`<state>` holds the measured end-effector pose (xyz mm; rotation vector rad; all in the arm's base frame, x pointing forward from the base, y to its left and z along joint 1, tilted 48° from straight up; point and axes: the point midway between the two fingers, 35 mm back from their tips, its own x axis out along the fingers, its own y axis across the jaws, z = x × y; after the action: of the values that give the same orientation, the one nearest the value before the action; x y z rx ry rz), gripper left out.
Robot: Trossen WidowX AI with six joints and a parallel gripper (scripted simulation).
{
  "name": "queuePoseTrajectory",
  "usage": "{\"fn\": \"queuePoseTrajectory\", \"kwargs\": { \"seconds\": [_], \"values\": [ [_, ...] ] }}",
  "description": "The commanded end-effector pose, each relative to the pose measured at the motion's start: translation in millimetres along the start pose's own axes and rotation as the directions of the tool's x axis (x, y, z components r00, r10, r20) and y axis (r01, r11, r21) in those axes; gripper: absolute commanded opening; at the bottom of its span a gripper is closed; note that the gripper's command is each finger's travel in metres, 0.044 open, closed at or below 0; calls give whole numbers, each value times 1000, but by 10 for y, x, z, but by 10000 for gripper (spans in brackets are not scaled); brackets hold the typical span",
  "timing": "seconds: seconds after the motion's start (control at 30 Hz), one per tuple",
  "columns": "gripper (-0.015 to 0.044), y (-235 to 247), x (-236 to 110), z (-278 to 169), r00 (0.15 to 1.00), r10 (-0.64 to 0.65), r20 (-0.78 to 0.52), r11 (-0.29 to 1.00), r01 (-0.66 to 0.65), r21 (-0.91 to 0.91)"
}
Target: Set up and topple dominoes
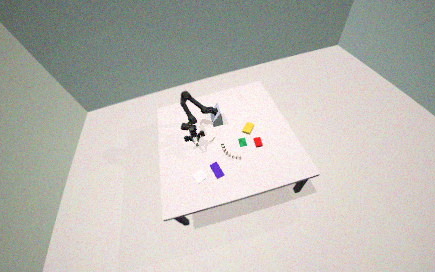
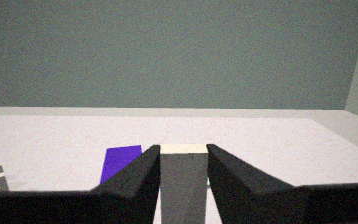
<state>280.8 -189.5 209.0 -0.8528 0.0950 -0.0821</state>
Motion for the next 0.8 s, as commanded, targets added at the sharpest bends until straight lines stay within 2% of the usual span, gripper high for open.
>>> {"fn": "queuePoseTrajectory", "kwargs": {
  "seconds": [0.0, 0.2, 0.77],
  "values": [
    [107, 29, -9, -7, 1000, 5, 1, 1000, -5, -2],
    [107, 21, 0, -46, 1000, 5, 1, 1000, -5, -2],
    [107, -20, 61, -531, 1000, 5, -1, 1000, -5, -2]
  ]
}}
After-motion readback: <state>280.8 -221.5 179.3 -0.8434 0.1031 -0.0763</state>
